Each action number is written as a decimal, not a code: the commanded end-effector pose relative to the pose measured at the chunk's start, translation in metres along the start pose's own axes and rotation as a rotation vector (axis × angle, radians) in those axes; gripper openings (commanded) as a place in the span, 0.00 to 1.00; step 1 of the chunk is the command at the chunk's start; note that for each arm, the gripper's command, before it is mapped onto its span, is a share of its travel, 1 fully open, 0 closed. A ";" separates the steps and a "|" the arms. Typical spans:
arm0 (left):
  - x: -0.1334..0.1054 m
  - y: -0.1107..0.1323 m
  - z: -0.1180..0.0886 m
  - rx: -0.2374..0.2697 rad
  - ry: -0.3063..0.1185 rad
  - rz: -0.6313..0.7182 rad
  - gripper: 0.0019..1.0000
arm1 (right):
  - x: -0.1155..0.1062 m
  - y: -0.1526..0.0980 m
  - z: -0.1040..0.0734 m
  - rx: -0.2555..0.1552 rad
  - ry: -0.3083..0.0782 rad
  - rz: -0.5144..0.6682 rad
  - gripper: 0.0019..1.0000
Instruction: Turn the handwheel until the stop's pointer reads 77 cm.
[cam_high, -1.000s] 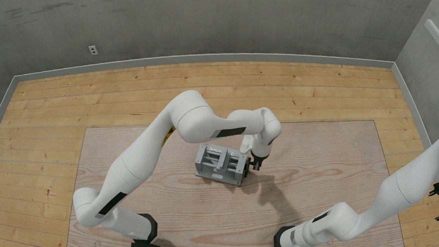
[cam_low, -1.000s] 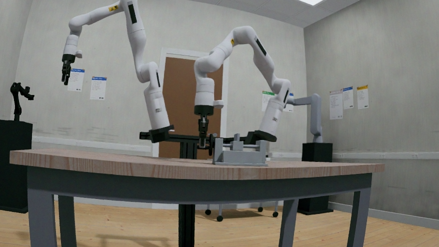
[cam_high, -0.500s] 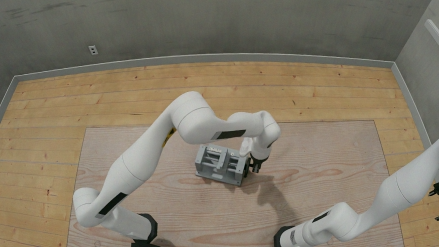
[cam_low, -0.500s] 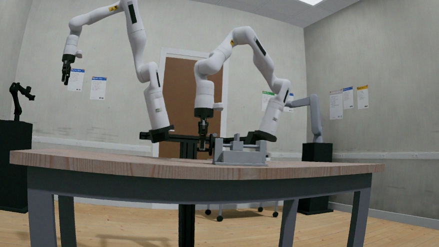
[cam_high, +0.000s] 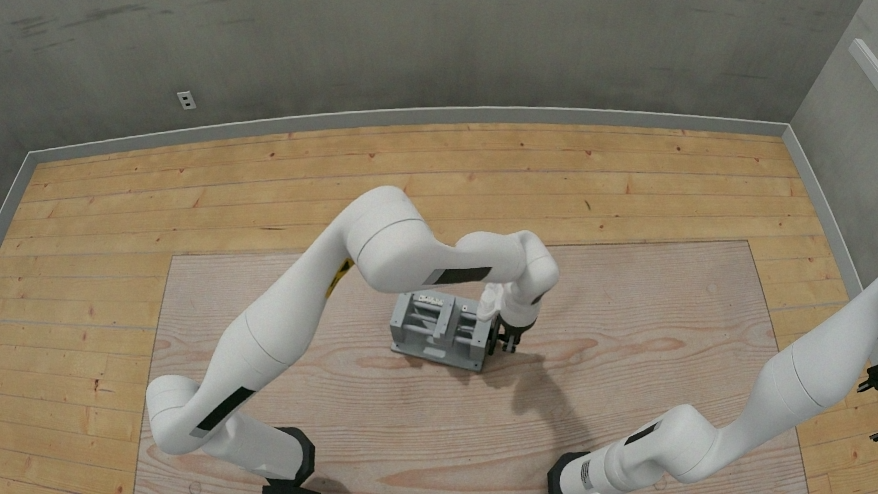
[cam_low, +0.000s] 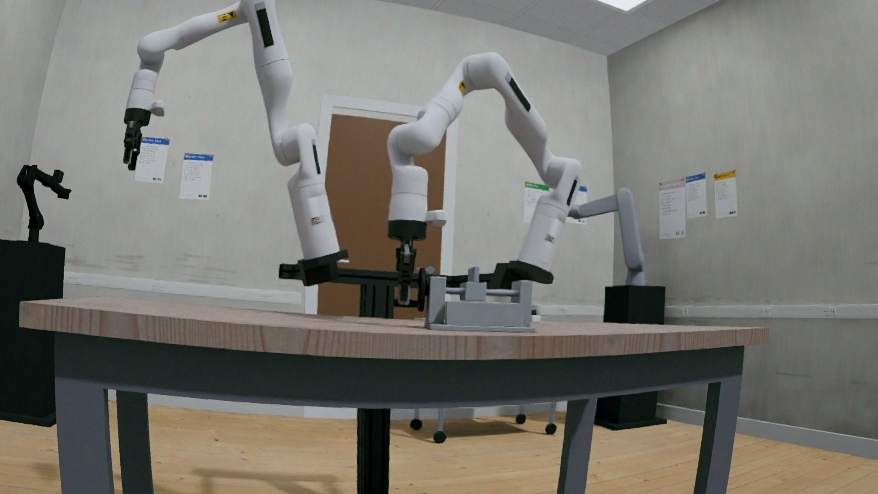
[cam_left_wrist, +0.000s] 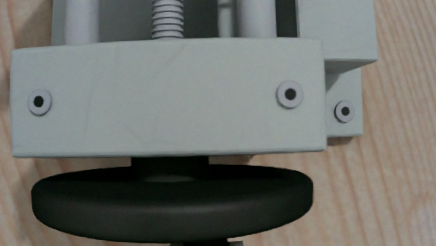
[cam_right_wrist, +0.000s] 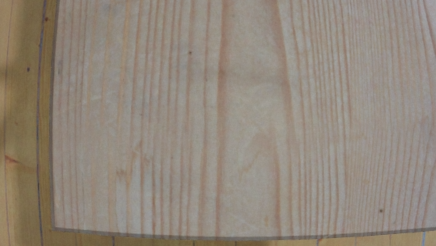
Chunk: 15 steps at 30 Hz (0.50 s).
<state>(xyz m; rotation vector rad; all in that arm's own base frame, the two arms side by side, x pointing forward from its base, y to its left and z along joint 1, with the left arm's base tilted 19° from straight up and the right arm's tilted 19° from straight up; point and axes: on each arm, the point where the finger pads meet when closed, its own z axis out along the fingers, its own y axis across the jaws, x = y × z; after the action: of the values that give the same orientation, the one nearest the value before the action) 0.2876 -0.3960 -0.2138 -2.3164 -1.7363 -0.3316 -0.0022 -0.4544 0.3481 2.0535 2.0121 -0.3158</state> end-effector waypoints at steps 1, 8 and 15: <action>0.000 -0.009 -0.001 0.005 0.001 -0.007 0.16 | 0.001 -0.001 -0.001 0.004 0.005 -0.012 1.00; 0.000 -0.016 -0.002 0.007 0.003 -0.007 0.16 | 0.001 -0.001 -0.001 0.004 0.005 -0.012 1.00; 0.000 -0.026 -0.006 0.007 0.003 -0.007 0.16 | 0.001 -0.001 -0.001 0.004 0.005 -0.012 1.00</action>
<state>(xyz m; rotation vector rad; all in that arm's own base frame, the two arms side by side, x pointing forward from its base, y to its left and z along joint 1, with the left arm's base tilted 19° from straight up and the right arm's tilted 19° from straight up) 0.2675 -0.3905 -0.2125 -2.3103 -1.7322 -0.3287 -0.0022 -0.4544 0.3481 2.0535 2.0121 -0.3158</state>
